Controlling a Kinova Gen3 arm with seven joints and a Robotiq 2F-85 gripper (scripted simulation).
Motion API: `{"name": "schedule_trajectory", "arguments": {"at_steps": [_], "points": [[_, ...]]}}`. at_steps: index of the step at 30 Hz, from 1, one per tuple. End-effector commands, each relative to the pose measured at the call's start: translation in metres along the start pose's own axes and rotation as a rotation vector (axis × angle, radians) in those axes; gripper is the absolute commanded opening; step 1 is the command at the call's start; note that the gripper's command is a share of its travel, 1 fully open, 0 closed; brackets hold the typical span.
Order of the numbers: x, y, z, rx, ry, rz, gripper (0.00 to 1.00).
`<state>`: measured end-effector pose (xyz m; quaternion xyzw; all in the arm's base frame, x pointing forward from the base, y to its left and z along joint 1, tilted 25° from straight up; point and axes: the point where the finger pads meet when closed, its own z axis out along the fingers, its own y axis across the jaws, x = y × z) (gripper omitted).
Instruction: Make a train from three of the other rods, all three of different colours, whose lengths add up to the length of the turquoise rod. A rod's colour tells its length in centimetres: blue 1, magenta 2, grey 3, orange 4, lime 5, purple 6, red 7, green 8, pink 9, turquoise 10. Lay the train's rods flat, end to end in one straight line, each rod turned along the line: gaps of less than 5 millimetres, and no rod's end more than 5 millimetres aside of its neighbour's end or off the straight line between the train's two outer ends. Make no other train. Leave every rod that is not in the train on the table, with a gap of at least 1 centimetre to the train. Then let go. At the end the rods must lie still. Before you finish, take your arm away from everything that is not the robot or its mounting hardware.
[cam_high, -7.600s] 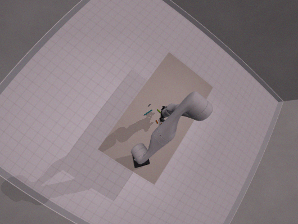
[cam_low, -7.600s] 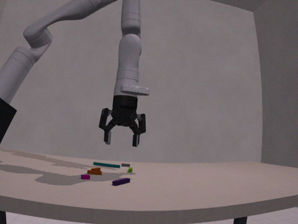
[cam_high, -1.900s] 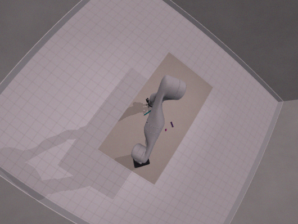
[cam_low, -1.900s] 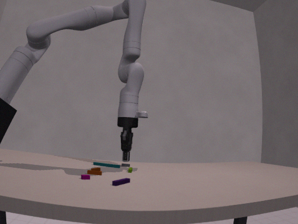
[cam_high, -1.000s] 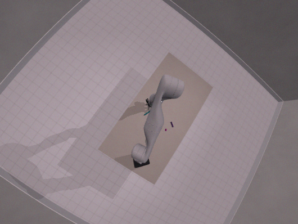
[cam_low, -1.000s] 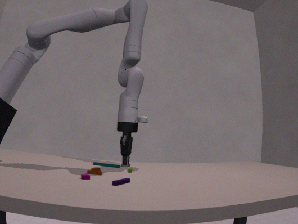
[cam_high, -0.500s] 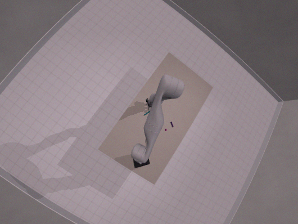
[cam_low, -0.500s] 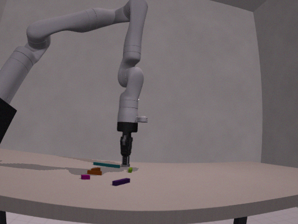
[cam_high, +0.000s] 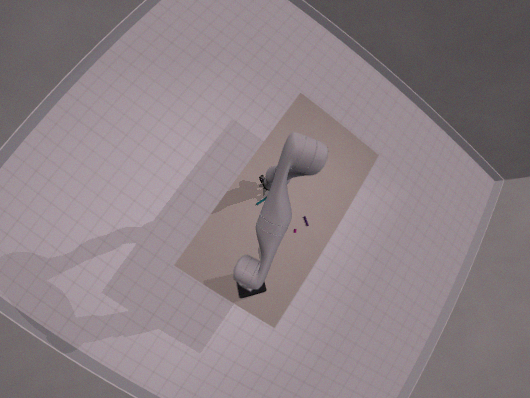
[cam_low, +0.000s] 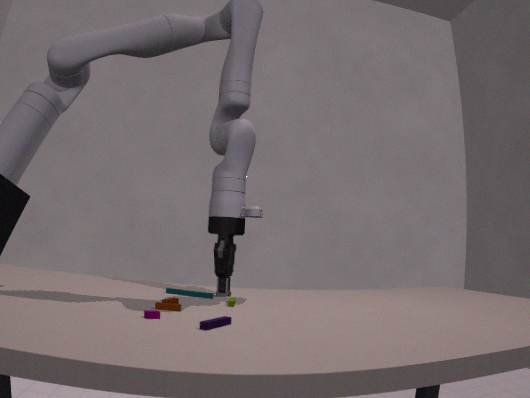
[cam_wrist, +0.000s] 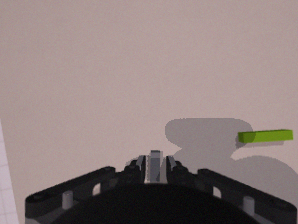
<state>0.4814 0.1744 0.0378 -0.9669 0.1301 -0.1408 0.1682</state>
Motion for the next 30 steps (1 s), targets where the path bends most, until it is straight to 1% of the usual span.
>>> {"name": "schedule_trajectory", "arguments": {"at_steps": [1, 4, 5, 30], "points": [[0.0025, -0.0009, 0.0007, 0.002, 0.006, 0.008, 0.24], [0.0025, -0.0009, 0.0007, 0.002, 0.006, 0.008, 0.24], [0.0025, -0.0009, 0.0007, 0.002, 0.006, 0.008, 0.05], [0.0025, -0.0009, 0.0007, 0.002, 0.006, 0.008, 0.05]]}}
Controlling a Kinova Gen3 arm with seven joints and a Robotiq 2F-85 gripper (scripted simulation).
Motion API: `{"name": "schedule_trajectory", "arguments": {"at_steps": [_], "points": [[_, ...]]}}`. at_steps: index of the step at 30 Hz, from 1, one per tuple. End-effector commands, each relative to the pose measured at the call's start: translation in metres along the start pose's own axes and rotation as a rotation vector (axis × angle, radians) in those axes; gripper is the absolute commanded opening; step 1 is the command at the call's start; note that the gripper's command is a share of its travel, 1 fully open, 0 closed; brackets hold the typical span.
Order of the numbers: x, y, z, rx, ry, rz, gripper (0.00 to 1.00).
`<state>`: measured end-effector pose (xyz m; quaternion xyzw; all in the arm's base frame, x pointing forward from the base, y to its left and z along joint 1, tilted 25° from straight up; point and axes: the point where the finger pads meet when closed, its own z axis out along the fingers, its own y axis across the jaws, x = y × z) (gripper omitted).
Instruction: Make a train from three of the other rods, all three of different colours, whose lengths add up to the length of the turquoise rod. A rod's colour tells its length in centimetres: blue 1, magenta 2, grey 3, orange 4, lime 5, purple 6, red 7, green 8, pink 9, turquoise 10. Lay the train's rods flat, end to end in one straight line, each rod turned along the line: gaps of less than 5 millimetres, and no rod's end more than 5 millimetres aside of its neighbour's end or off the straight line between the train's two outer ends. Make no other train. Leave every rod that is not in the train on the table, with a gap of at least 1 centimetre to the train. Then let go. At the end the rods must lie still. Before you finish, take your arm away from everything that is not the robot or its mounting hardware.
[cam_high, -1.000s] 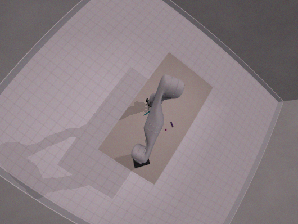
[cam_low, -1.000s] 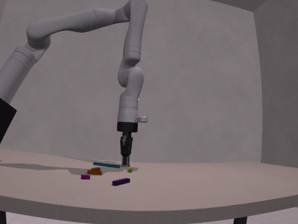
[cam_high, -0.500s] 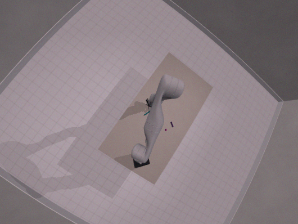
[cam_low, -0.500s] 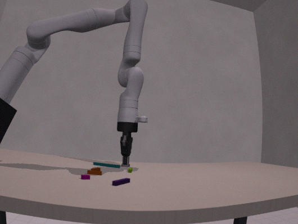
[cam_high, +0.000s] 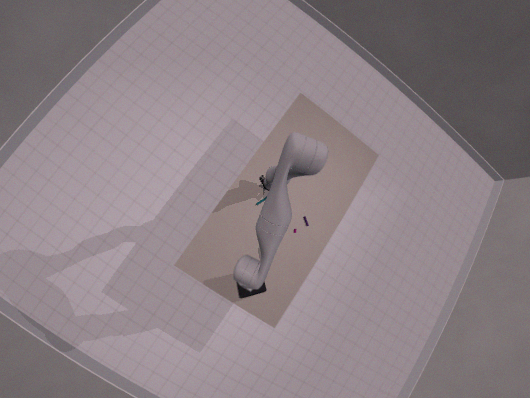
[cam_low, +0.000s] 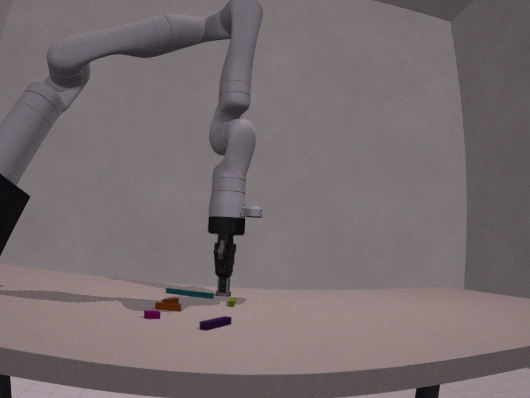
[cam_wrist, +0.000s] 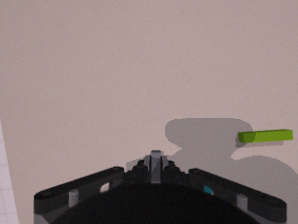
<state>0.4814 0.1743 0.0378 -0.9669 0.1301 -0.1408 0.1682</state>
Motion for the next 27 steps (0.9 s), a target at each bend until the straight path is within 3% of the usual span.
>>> {"name": "schedule_trajectory", "arguments": {"at_steps": [1, 15, 19, 27], "points": [[0.003, -0.001, 0.001, 0.002, 0.005, 0.008, 0.05], [-0.002, 0.0, -0.006, 0.001, -0.005, 0.007, 0.05], [-0.002, 0.0, -0.024, 0.001, -0.005, 0.007, 0.05], [-0.002, 0.0, -0.079, 0.002, -0.005, 0.008, 0.05]]}}
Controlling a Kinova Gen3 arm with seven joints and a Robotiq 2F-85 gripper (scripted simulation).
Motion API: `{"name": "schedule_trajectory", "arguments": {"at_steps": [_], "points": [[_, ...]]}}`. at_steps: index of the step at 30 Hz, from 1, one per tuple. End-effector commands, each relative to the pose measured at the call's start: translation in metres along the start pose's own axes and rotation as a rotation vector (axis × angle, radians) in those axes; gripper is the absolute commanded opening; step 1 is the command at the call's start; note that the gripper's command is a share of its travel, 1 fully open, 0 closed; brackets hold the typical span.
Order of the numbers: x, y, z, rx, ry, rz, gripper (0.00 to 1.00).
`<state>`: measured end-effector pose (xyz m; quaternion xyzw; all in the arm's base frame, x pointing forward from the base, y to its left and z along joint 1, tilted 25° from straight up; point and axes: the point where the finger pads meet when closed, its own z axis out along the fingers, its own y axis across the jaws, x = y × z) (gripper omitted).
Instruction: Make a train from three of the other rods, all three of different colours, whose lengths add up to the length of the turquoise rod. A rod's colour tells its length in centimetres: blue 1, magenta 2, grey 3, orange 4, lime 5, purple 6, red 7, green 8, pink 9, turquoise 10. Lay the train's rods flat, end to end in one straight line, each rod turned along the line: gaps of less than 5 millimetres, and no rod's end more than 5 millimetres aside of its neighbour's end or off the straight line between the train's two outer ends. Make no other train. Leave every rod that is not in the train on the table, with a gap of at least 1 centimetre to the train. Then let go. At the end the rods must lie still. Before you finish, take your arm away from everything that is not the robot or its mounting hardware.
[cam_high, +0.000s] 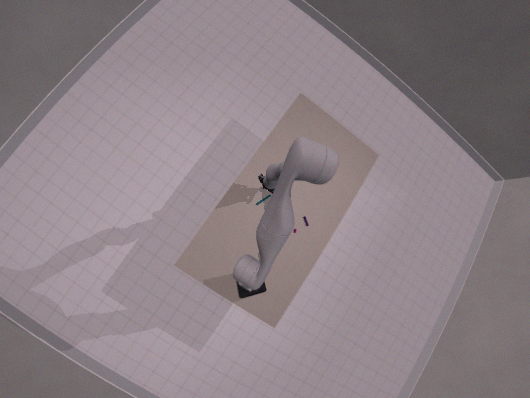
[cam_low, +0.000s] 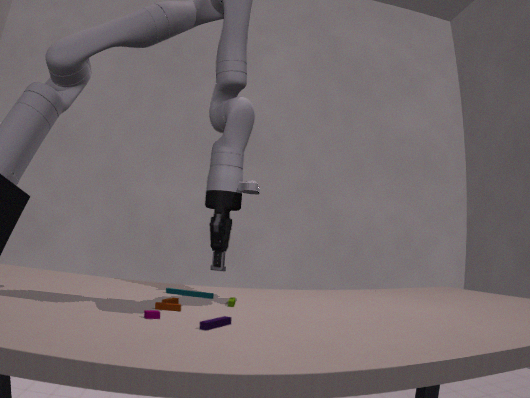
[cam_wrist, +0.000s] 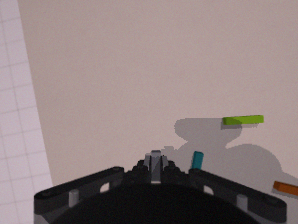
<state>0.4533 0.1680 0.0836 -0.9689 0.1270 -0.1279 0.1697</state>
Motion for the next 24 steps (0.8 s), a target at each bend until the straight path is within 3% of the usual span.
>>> {"name": "schedule_trajectory", "arguments": {"at_steps": [1, 9, 24], "points": [[0.011, 0.005, -0.032, 0.002, 0.022, 0.009, 0.05], [0.01, 0.005, -0.048, 0.003, 0.022, 0.01, 0.05], [0.01, 0.007, -0.048, 0.001, 0.022, 0.007, 0.05]]}}
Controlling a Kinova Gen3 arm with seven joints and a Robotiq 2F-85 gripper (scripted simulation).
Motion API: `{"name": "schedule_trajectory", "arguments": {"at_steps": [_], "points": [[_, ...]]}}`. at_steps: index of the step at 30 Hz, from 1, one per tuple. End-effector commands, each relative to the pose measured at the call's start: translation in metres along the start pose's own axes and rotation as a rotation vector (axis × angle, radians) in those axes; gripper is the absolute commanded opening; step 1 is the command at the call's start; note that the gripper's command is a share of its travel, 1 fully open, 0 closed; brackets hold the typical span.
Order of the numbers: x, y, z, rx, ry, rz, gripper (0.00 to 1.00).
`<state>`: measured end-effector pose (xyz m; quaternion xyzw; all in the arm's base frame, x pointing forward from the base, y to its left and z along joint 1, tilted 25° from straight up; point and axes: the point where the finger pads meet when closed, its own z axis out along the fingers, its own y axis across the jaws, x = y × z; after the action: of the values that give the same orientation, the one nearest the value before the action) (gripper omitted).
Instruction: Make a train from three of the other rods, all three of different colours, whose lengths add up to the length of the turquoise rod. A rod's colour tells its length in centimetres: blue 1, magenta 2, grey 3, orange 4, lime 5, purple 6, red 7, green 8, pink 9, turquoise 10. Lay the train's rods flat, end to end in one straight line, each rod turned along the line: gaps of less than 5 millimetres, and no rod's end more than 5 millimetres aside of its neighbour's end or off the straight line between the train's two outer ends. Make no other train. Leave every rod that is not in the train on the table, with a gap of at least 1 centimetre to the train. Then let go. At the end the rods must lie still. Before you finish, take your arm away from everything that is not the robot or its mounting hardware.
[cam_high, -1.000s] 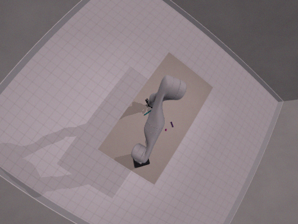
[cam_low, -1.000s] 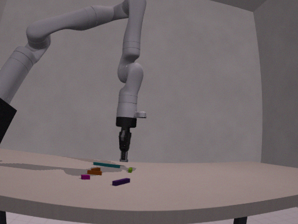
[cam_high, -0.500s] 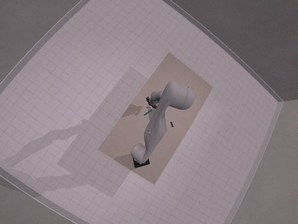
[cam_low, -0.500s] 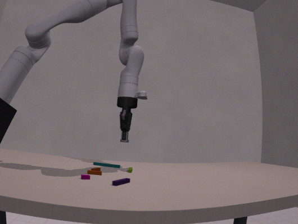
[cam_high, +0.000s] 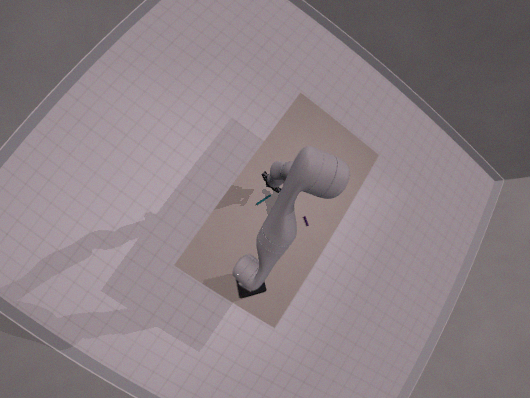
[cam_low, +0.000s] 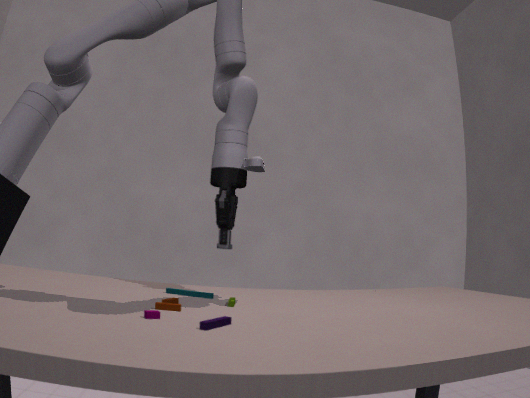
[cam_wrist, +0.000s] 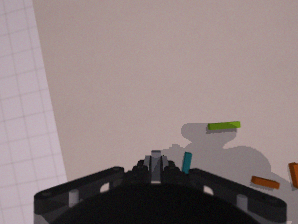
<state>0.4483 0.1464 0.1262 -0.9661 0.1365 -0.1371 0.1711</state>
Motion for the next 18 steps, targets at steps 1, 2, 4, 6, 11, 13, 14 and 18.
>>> {"name": "schedule_trajectory", "arguments": {"at_steps": [1, 2, 4, 6, 11, 13, 14, 18], "points": [[0.0, 0.003, -0.001, -0.003, 0.0, -0.012, 0.05], [0.001, 0.005, -0.001, -0.005, -0.001, -0.016, 0.05], [0.002, 0.011, 0.0, -0.01, -0.002, -0.027, 0.05], [0.004, 0.02, 0.001, -0.017, -0.004, -0.044, 0.05], [0.012, 0.057, 0.006, -0.042, -0.002, -0.113, 0.05], [0.013, 0.077, 0.008, -0.052, -0.011, -0.149, 0.05], [0.013, 0.077, 0.008, -0.052, -0.011, -0.149, 0.05], [0.013, 0.11, 0.011, -0.064, -0.026, -0.212, 0.05]]}}
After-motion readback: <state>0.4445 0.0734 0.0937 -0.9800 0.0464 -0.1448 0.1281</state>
